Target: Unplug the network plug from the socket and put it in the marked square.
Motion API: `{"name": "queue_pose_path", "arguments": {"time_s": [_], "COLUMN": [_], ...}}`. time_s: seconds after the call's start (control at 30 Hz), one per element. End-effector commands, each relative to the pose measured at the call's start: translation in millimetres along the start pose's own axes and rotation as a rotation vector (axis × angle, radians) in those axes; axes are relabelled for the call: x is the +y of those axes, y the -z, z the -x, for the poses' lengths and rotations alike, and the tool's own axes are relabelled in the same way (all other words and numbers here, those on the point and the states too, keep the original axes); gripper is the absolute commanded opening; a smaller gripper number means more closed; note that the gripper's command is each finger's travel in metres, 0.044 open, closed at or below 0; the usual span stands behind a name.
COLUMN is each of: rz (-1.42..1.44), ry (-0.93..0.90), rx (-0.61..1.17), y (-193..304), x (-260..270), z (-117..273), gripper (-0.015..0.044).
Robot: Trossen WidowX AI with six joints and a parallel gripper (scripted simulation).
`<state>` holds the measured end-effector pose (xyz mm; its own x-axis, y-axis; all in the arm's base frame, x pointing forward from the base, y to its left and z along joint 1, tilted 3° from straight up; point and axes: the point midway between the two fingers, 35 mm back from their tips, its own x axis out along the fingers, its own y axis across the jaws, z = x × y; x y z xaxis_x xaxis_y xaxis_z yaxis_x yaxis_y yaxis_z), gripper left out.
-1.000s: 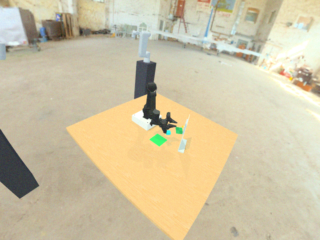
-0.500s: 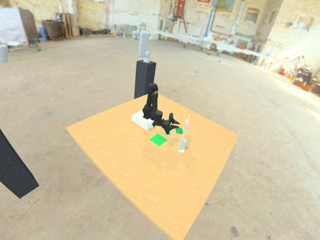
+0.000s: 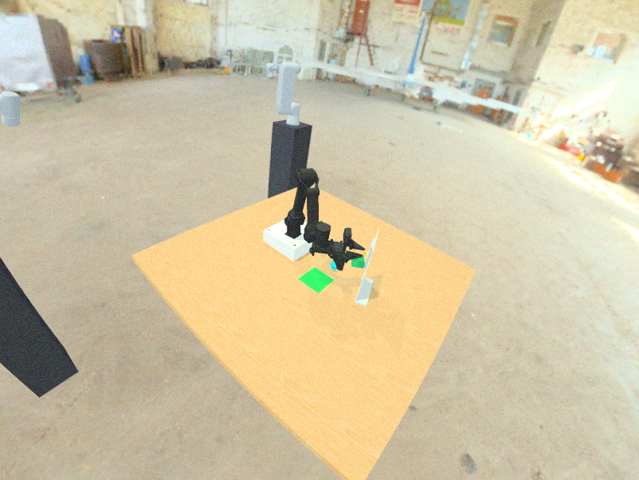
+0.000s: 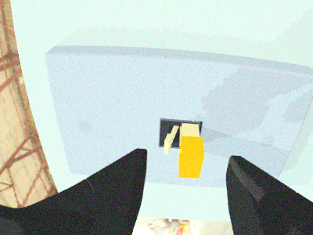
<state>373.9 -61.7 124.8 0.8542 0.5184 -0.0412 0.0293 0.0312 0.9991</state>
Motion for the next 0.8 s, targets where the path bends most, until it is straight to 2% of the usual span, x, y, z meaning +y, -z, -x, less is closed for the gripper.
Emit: {"name": "queue_pose_path", "arguments": {"time_s": [0.0,0.13,0.77], "rz": [-0.001,-0.001,-0.001], "ry": [-0.003,-0.004,-0.004], "rx": [-0.002,-0.002,-0.002], "y": [-1.9,-2.5,-2.5], "x": [0.8,0.8,0.8], "z": [-7.4,-11.4,-11.4], "gripper": [0.0156,0.0156,0.0029]}}
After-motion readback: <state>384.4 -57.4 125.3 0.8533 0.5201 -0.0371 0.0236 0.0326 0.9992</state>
